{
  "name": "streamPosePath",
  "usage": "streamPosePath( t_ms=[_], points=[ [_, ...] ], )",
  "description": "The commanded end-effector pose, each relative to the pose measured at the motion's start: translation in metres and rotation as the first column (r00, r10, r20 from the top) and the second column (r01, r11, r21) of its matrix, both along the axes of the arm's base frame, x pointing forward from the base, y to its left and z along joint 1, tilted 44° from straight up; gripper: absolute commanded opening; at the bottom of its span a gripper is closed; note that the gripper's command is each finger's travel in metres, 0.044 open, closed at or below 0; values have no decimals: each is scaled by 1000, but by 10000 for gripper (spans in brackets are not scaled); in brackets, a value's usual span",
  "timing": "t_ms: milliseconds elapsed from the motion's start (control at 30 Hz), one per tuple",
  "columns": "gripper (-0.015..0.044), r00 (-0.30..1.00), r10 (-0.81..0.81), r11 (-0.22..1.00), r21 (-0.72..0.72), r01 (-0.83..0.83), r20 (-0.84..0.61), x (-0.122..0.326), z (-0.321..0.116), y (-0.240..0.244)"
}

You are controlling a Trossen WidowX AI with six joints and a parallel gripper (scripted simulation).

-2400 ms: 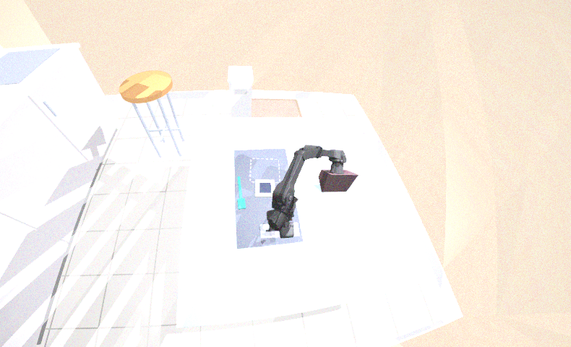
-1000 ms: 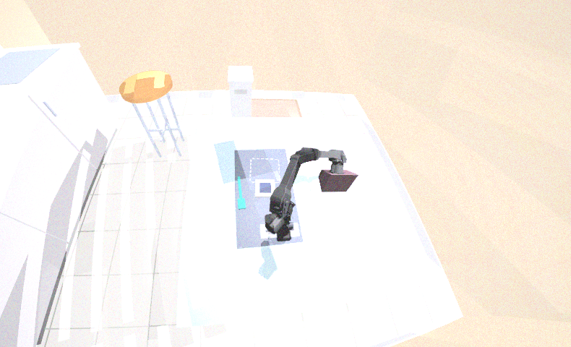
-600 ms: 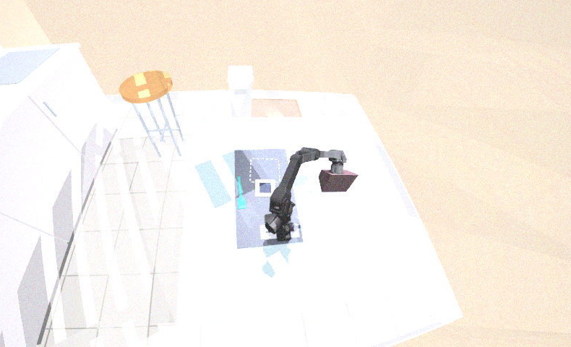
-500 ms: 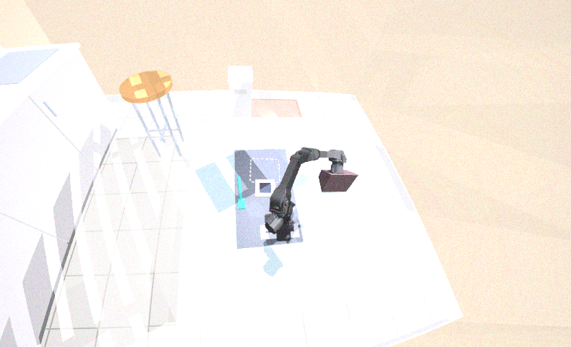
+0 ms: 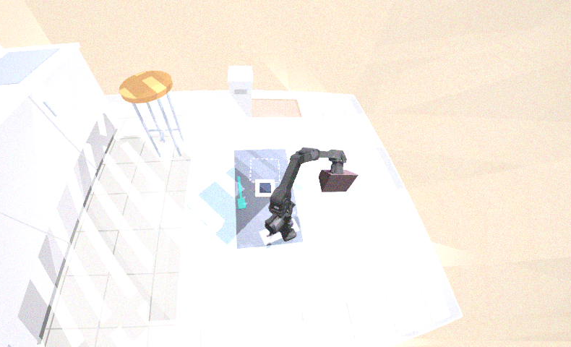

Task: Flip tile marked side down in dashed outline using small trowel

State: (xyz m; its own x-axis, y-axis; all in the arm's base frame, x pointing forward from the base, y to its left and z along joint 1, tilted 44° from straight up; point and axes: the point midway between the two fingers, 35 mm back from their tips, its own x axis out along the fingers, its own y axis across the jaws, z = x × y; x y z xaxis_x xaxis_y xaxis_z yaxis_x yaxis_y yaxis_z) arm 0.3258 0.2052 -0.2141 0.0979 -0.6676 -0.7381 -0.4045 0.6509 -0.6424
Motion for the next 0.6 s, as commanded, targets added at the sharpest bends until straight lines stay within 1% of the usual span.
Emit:
streamPosePath(
  t_ms=[0,267,567],
  points=[
    [130,993,84,996,-12,-86,-84,-2,-2,-2],
    [130,937,252,965,-6,-261,-244,-2,-2,-2],
    [130,810,418,895,34,-445,-411,-2,-2,-2]
  ],
)
